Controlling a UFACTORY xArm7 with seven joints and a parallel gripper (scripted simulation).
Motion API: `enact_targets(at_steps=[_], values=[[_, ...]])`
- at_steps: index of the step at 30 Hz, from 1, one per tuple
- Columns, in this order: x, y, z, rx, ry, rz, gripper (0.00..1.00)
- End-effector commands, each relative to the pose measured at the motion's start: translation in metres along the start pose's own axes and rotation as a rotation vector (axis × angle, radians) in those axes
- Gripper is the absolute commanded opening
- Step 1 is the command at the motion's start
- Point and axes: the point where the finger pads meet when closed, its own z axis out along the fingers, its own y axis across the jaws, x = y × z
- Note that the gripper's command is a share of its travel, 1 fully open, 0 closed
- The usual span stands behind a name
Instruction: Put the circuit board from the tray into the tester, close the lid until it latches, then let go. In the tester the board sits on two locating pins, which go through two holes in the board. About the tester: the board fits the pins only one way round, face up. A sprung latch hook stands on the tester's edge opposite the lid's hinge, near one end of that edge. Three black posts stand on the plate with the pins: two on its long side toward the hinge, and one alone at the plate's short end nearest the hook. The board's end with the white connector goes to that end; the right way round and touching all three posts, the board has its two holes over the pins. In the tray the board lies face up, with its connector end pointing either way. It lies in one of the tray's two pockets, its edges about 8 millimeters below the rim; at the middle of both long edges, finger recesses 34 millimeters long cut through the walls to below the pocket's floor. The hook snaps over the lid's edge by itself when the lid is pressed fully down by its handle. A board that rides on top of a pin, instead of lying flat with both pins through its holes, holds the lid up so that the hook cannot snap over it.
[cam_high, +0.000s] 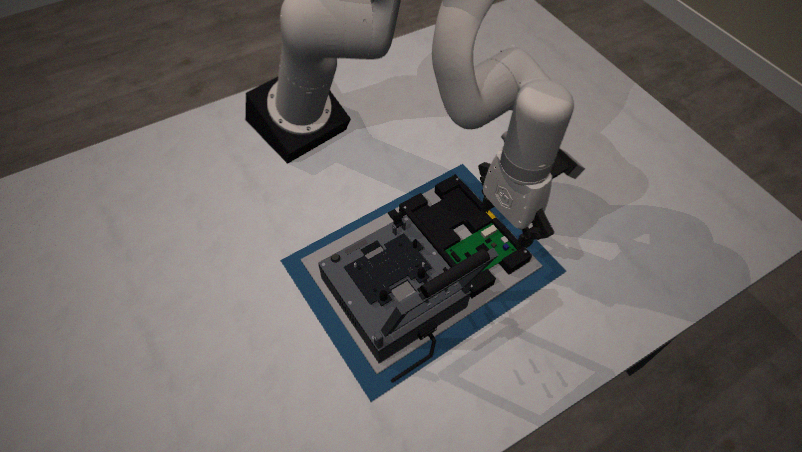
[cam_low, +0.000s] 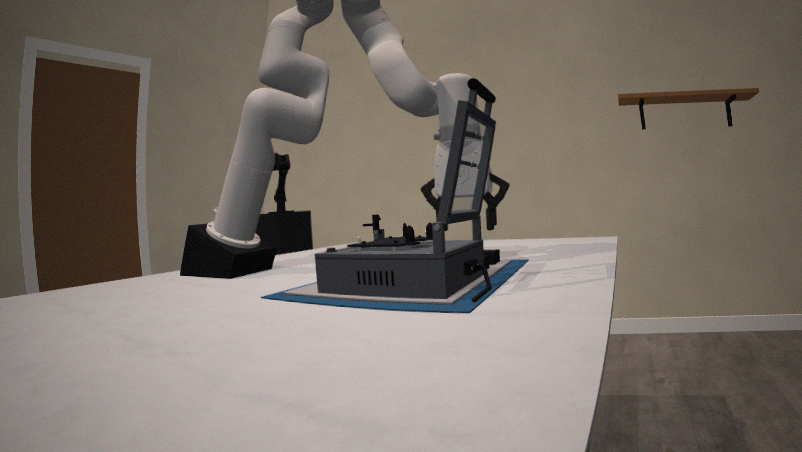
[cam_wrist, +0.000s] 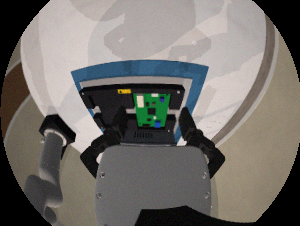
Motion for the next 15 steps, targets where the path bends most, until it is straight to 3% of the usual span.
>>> enact_targets(at_steps=[1,15], values=[[0.0005,0.0012,-0.0009,-0.003,0.001,0.000,1.00],[-0.0062,0.0005,-0.0009,-0.003,0.001,0.000,1.00]])
